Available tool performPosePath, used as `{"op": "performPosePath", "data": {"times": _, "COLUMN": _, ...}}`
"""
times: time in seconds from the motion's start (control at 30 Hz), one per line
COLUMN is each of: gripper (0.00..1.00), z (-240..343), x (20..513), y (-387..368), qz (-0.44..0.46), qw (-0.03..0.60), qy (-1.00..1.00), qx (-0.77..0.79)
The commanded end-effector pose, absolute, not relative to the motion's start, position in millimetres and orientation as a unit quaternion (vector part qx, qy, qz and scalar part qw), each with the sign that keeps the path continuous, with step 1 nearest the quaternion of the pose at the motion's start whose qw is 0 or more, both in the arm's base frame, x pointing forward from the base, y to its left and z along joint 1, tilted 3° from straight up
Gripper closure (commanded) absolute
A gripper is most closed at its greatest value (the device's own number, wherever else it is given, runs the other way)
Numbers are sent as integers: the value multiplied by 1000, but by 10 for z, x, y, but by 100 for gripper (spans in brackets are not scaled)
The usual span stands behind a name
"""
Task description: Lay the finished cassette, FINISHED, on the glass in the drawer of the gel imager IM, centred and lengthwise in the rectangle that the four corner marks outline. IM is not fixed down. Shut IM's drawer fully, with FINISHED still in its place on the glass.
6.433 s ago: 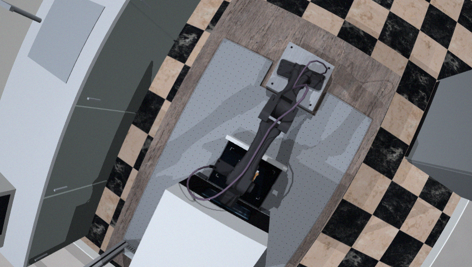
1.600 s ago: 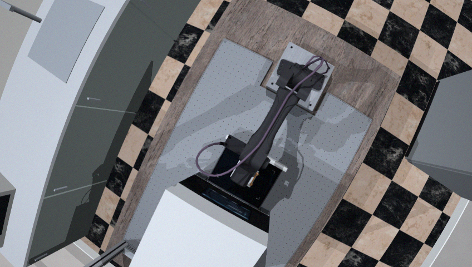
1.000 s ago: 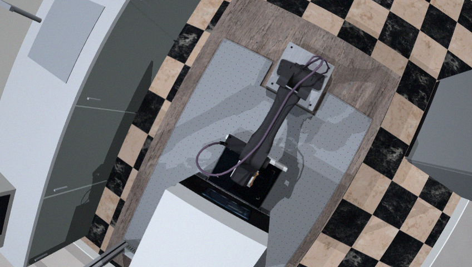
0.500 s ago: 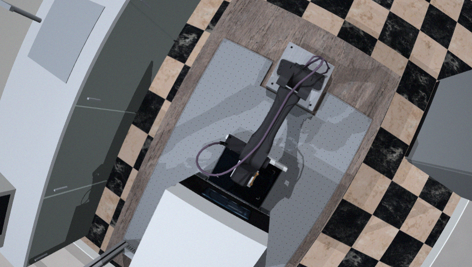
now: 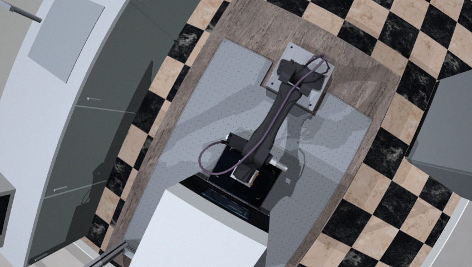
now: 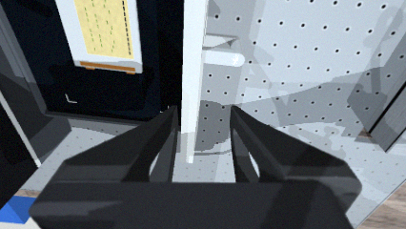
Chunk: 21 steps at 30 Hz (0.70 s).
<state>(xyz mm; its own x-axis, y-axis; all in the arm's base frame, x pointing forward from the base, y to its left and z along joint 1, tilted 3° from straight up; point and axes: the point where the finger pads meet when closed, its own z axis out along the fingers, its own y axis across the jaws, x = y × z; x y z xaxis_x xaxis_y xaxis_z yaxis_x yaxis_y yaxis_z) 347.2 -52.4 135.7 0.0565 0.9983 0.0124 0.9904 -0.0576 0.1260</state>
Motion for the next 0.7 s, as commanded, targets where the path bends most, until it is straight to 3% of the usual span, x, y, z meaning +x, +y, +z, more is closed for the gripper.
{"op": "performPosePath", "data": {"times": 0.0, "gripper": 65, "z": 1482, "x": 3257, "y": -535, "qz": 49, "qw": 45, "qy": 726, "qx": 684}}
{"op": "performPosePath", "data": {"times": 0.5, "gripper": 65, "z": 1603, "x": 2635, "y": -404, "qz": 37, "qw": 41, "qy": 857, "qx": 512}}
{"op": "performPosePath", "data": {"times": 0.67, "gripper": 65, "z": 1634, "x": 2725, "y": -420, "qz": 33, "qw": 42, "qy": 897, "qx": 439}}
